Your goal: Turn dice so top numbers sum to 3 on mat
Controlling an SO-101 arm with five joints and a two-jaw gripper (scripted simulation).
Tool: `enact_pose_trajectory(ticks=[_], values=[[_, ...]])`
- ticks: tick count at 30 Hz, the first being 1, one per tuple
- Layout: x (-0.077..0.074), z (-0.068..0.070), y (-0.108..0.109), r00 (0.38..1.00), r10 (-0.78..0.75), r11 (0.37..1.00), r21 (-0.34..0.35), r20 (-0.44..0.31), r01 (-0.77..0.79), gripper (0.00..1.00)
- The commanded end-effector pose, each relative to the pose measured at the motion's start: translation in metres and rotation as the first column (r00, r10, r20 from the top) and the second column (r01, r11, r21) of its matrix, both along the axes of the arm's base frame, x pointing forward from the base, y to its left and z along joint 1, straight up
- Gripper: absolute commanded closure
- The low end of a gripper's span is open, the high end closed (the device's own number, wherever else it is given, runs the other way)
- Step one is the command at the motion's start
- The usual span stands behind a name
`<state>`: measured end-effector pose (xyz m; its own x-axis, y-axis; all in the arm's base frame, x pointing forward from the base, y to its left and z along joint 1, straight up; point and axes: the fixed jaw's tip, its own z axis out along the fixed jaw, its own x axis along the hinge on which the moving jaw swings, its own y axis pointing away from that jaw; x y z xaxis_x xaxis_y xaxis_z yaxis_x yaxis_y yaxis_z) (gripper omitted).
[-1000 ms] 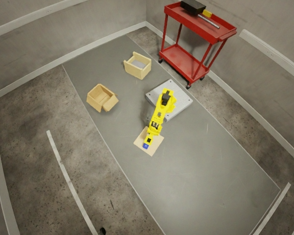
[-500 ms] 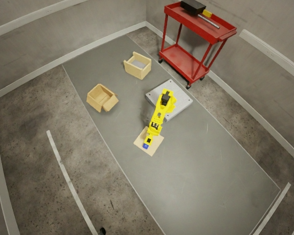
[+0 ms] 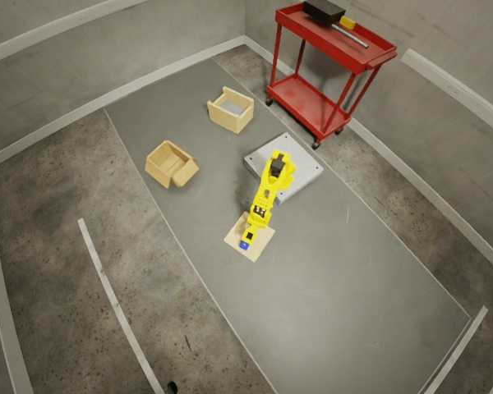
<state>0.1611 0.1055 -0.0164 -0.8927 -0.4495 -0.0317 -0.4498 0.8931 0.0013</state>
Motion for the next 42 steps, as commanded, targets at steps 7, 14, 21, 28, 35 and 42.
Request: enact_pose_trajectory(ticks=[7, 14, 21, 28, 35, 42], values=[[-0.0046, -0.008, -0.0008, 1.0, -0.001, 1.0, -0.01, -0.019, 0.001, 1.0], [-0.0046, -0.0091, -0.0008, 1.0, -0.001, 1.0, -0.01, -0.019, 0.001, 1.0], [-0.0046, -0.0128, -0.0008, 1.0, -0.001, 1.0, -0.01, -0.019, 0.001, 1.0], [-0.0046, -0.0132, -0.0008, 1.0, -0.001, 1.0, -0.01, -0.019, 0.001, 1.0], [-0.0046, -0.0138, -0.0008, 1.0, -0.001, 1.0, -0.01, -0.019, 0.001, 1.0], [-0.0046, -0.0142, -0.0008, 1.0, -0.001, 1.0, -0.01, -0.019, 0.001, 1.0]])
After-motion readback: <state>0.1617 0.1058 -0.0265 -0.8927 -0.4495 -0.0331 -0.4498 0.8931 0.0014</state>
